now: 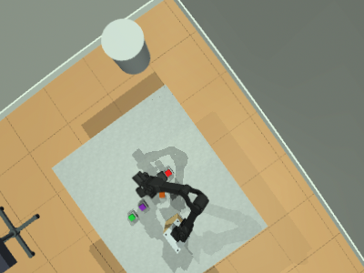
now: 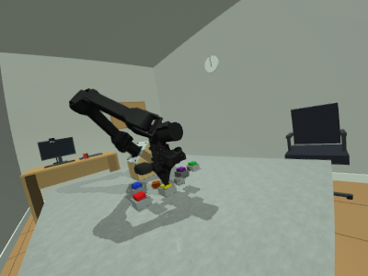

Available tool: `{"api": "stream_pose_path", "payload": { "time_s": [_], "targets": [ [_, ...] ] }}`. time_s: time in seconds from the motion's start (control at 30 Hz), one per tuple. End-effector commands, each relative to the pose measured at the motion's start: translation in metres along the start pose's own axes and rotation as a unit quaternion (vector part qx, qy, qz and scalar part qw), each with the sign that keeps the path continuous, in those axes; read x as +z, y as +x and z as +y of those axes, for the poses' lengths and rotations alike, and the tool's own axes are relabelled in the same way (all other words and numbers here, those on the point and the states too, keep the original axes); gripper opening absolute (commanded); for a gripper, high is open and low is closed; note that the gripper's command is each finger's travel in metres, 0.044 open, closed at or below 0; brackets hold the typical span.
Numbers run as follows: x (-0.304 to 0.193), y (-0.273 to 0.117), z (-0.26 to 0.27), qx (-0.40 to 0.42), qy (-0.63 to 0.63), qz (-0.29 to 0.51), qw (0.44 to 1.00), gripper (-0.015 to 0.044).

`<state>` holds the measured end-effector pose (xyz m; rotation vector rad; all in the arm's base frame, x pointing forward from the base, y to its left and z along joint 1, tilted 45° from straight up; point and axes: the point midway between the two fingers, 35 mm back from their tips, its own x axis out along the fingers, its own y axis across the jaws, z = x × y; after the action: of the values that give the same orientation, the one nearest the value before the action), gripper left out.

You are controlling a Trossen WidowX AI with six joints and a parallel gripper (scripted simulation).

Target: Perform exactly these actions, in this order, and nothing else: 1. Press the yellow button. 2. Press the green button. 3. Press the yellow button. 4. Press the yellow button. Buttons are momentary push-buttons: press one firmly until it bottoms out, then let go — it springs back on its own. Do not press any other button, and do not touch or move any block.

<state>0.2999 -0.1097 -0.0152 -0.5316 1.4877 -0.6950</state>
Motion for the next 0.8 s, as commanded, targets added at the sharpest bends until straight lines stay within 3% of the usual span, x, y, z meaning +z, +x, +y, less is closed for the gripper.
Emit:
{"api": "stream_pose_path", "payload": {
  "time_s": [0.0,0.17,0.3,0.47,0.63,0.77],
  "targets": [
    [-0.003,0.002,0.0,-0.002,-0.006,0.005,1.0,0.002],
    [-0.003,0.002,0.0,-0.002,-0.006,0.005,1.0,0.002],
    [-0.002,-0.029,0.001,-0.001,-0.006,0.004,1.0,0.002],
    [-0.002,-0.034,0.001,-0.001,-0.006,0.005,1.0,0.002],
    [-0.002,-0.091,0.001,0.0,-0.006,0.005,1.0,0.002],
    [-0.002,-0.094,0.001,0.0,-0.006,0.005,1.0,0.002]
  ]
}}
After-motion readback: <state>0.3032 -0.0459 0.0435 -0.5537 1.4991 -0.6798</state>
